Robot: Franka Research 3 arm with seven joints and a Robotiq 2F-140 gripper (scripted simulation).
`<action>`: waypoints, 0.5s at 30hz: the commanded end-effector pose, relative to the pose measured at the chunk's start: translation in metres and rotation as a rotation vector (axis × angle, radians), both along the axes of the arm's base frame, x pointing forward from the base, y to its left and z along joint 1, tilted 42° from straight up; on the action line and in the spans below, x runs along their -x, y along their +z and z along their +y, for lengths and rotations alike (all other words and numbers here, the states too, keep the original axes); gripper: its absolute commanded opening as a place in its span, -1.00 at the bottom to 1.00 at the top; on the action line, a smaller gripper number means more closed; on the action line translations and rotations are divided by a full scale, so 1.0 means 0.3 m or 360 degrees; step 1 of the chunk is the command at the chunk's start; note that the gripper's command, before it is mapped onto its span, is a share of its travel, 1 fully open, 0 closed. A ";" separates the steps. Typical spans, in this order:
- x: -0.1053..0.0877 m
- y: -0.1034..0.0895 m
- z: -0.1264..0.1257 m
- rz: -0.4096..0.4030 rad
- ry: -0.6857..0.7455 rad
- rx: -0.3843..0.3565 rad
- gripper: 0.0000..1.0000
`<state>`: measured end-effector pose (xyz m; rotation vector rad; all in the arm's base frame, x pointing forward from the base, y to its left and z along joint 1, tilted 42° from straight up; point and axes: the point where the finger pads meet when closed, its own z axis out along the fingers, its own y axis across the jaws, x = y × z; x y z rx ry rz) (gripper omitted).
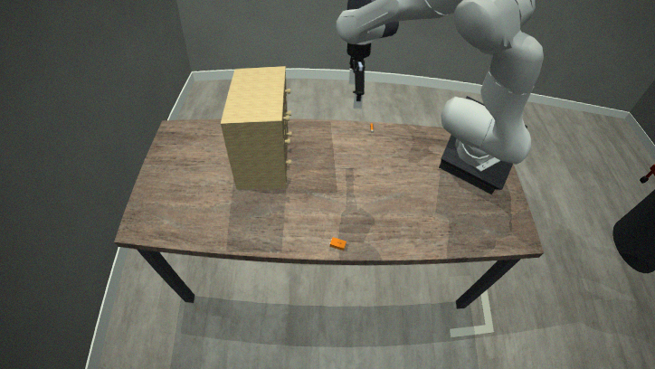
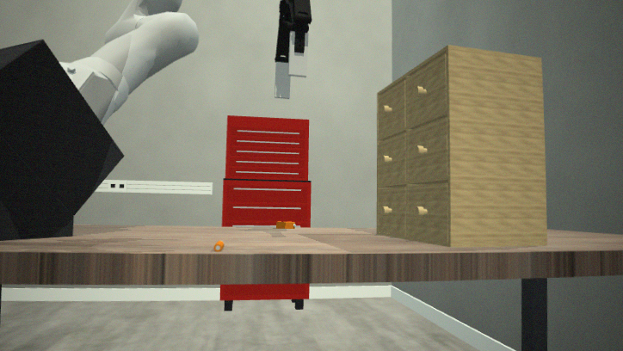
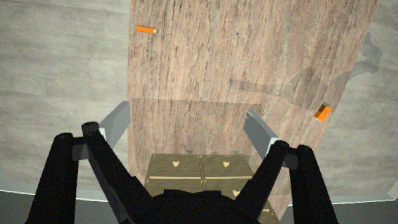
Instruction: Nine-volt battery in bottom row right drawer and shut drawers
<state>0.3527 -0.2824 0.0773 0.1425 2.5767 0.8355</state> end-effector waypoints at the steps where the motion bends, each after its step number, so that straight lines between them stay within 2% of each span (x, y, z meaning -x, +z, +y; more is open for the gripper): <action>1: -0.026 -0.024 -0.036 -0.0034 -0.0033 0.0053 1.00; 4: -0.072 -0.035 -0.030 -0.0136 -0.0111 0.0051 1.00; 8: -0.176 -0.061 -0.006 -0.0369 -0.0278 0.0042 1.00; 11: -0.176 -0.061 -0.006 -0.0369 -0.0278 0.0042 1.00; 15: -0.234 -0.077 0.009 -0.0498 -0.0369 0.0036 1.00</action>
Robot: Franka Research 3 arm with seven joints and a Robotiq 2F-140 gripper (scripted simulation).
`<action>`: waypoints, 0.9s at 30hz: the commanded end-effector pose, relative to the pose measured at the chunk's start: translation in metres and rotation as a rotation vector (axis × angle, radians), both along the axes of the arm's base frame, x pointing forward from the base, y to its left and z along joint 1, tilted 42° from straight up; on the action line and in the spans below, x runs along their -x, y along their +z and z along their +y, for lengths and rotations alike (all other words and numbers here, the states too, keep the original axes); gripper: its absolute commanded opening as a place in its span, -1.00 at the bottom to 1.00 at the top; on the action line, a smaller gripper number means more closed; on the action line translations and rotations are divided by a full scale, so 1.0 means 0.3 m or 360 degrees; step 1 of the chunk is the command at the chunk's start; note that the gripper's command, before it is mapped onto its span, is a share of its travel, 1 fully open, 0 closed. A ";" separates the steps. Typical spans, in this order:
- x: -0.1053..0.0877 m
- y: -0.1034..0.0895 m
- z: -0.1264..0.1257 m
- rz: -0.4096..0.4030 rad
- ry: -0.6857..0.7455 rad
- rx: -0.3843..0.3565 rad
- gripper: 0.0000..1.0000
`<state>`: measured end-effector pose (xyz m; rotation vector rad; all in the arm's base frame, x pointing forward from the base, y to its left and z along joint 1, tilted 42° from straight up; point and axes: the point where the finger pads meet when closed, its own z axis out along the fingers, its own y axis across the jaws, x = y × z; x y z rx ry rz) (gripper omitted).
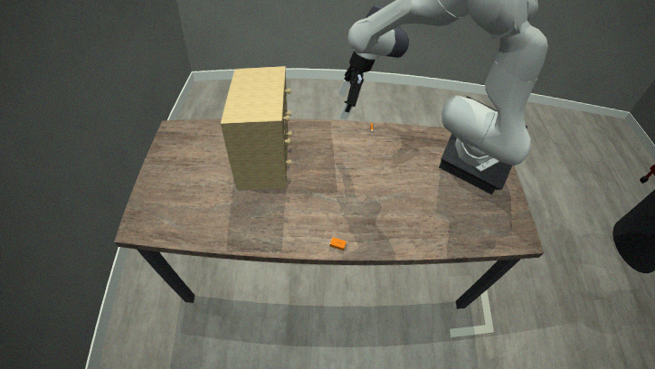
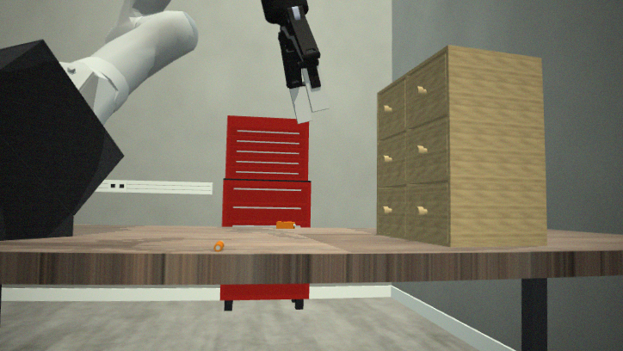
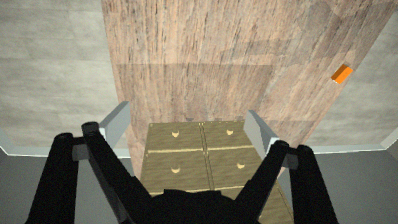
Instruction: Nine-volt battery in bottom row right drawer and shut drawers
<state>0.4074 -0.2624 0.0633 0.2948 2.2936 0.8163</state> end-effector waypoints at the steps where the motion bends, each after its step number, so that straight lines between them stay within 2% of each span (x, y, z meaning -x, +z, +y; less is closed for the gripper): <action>1: -0.065 -0.034 -0.055 -0.0168 -0.0107 0.0144 1.00; 5: -0.118 -0.048 -0.048 -0.0294 -0.0186 0.0141 1.00; 27: -0.224 -0.077 -0.027 -0.0533 -0.0358 0.0134 1.00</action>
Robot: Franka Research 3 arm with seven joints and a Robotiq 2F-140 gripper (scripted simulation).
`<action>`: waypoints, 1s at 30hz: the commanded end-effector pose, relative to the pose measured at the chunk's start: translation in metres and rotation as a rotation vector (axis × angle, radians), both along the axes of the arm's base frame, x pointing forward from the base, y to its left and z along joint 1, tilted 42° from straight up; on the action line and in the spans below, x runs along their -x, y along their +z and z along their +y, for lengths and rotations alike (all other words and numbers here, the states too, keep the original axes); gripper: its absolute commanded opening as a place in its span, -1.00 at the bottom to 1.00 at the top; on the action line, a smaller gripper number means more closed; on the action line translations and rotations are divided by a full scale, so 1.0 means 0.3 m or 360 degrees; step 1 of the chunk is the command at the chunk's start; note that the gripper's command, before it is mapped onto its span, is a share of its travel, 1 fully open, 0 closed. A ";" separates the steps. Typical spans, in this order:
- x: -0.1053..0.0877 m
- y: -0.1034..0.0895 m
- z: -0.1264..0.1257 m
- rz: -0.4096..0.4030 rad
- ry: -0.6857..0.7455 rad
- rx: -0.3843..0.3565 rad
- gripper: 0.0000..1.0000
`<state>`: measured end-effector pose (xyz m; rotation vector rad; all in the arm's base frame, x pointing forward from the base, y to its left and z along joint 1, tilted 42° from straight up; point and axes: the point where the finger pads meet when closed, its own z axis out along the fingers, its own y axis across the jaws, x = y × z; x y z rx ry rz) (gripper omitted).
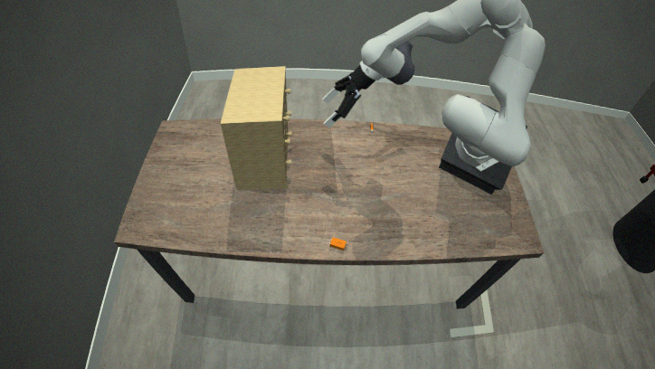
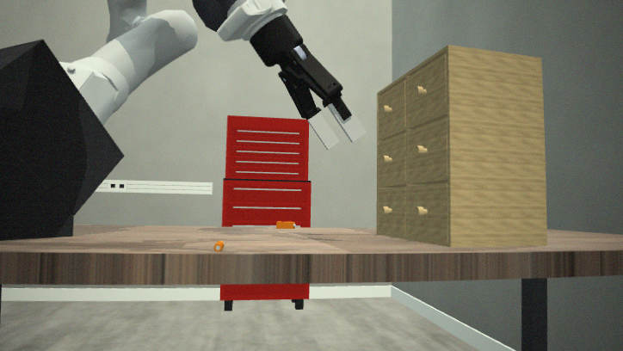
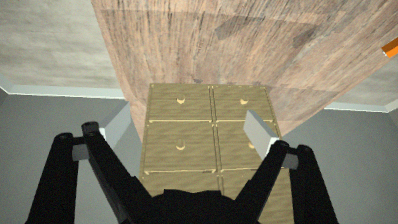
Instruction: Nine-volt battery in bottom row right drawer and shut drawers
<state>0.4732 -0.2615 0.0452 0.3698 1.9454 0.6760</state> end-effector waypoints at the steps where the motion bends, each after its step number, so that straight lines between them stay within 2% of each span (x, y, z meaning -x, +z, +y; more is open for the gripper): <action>1: -0.009 -0.018 -0.030 -0.0044 -0.0040 0.0098 1.00; 17: -0.053 -0.029 -0.021 -0.0143 -0.0110 0.0094 1.00; 30: -0.067 -0.032 -0.016 -0.0171 -0.0132 0.0093 1.00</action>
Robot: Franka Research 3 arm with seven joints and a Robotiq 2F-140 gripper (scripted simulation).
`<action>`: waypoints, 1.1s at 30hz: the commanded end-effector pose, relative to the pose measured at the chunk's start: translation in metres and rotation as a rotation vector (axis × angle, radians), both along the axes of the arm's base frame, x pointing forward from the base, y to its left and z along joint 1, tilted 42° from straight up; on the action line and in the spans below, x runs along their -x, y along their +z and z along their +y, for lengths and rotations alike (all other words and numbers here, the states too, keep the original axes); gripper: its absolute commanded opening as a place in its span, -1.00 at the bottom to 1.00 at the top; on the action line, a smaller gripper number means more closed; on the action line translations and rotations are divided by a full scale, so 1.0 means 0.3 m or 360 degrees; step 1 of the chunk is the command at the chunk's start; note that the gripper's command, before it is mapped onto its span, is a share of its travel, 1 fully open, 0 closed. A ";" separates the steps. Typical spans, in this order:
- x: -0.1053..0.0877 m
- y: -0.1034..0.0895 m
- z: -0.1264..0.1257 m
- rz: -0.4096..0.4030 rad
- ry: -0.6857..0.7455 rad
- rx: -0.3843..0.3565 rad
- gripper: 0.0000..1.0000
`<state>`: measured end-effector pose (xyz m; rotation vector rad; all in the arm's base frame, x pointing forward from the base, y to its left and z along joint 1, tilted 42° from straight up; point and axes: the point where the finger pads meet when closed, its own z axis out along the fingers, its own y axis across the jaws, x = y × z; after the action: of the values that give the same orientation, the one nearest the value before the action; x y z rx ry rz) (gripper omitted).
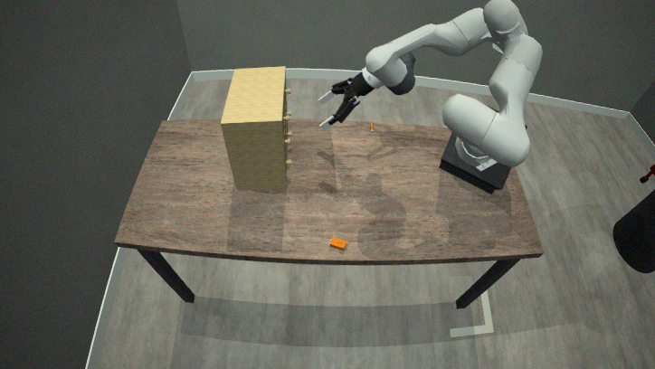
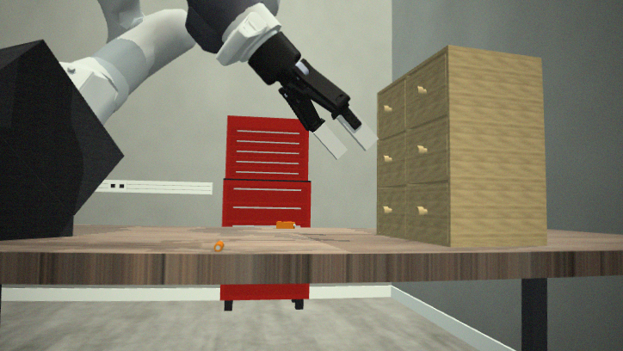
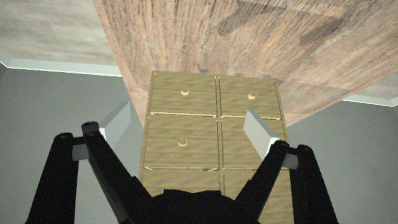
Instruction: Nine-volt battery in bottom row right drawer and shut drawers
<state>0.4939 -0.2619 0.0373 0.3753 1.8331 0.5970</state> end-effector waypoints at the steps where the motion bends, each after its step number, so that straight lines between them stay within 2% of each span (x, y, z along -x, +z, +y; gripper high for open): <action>1: 0.001 -0.006 -0.015 -0.0005 -0.0014 0.0032 1.00; 11: 0.000 -0.006 -0.015 -0.0007 -0.0016 0.0032 1.00; 12: 0.000 -0.006 -0.015 -0.0007 -0.0016 0.0032 -0.44; 33: 0.000 -0.006 -0.014 -0.0007 -0.0016 0.0032 -0.44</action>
<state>0.4947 -0.2636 0.0366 0.3683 1.8303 0.5807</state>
